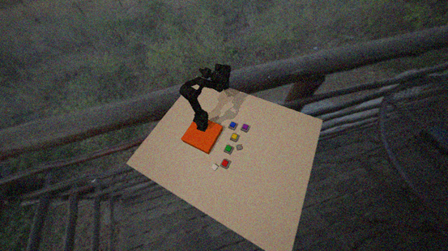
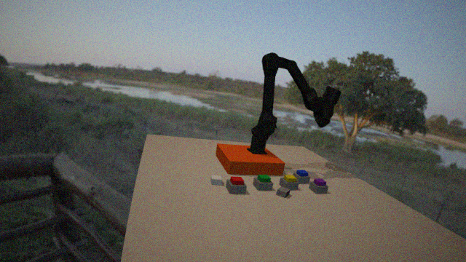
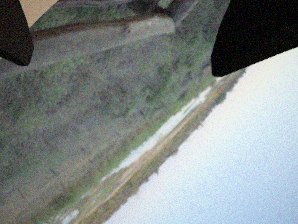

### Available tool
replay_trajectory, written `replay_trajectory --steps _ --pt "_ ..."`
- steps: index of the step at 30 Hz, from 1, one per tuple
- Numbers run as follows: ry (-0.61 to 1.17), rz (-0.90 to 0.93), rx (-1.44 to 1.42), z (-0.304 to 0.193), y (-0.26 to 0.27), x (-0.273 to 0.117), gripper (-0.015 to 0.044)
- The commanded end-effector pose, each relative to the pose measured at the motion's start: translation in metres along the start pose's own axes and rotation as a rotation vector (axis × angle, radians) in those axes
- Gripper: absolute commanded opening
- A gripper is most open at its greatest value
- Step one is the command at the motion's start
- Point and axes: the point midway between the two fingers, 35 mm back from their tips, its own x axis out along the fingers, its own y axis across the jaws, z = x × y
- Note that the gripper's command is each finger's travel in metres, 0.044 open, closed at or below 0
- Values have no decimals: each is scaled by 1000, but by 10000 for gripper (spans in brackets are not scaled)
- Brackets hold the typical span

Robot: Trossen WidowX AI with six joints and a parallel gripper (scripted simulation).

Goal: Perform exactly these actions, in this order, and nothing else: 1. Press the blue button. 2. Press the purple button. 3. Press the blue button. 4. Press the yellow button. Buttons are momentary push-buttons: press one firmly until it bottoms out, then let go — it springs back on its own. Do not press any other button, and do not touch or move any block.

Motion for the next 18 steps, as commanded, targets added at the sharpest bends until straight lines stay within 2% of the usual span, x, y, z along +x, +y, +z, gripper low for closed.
replay_trajectory --steps 1,3,6,18 --pt "-13 -17 12 2 -3 -2 400" --pt "-117 -154 107 17 -23 -21 400" --pt "-332 -471 334 32 -65 -78 400" --pt "-592 -988 745 -2 -97 -191 400"
